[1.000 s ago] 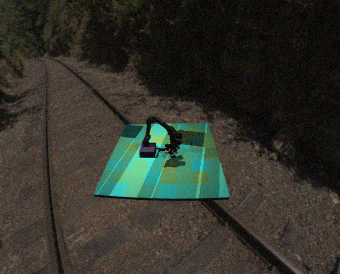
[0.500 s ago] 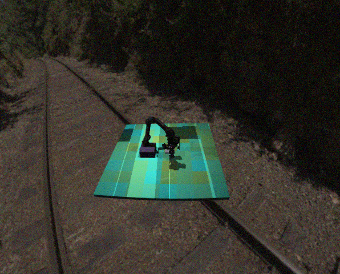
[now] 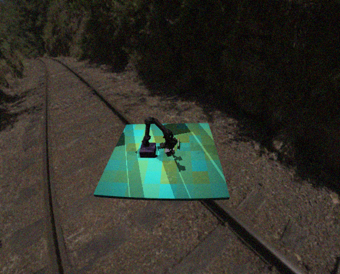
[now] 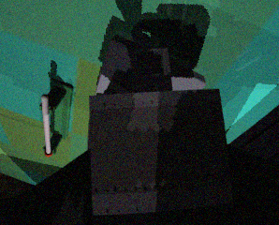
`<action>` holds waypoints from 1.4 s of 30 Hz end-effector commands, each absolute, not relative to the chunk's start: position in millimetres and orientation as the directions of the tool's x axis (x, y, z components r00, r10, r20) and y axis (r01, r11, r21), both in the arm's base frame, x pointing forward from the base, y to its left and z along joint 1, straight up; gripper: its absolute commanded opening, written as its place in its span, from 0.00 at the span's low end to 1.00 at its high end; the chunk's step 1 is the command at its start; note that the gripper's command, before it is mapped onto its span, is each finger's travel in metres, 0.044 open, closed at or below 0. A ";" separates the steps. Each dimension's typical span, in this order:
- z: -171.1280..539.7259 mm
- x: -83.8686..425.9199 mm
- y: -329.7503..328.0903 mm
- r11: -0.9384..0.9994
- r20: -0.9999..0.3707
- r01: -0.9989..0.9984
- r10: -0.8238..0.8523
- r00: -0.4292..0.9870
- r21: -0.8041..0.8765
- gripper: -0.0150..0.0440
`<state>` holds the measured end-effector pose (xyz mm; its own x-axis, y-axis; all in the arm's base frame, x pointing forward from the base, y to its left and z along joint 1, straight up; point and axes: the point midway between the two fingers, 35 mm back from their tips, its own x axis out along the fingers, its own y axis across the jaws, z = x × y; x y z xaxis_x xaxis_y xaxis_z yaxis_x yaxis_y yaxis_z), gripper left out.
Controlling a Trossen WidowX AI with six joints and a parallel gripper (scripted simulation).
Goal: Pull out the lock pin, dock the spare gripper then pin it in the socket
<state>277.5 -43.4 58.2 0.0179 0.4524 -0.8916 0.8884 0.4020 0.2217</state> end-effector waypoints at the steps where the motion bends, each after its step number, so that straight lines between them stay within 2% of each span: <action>1: 63.5 274.3 -38.6 0.375 -0.856 0.891 0.517 0.028 0.255 0.25; 14: 86.6 261.5 -18.4 0.214 -0.692 0.927 0.719 0.064 0.309 0.25; 27: 116.5 258.2 -6.6 0.009 -0.495 0.946 0.854 0.161 0.324 0.25; 42: 104.0 262.1 -3.5 0.001 -0.491 0.946 0.855 0.166 0.323 0.25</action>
<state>261.6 -4.7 105.8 0.1601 0.8502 -0.5015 0.9452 0.0145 0.3263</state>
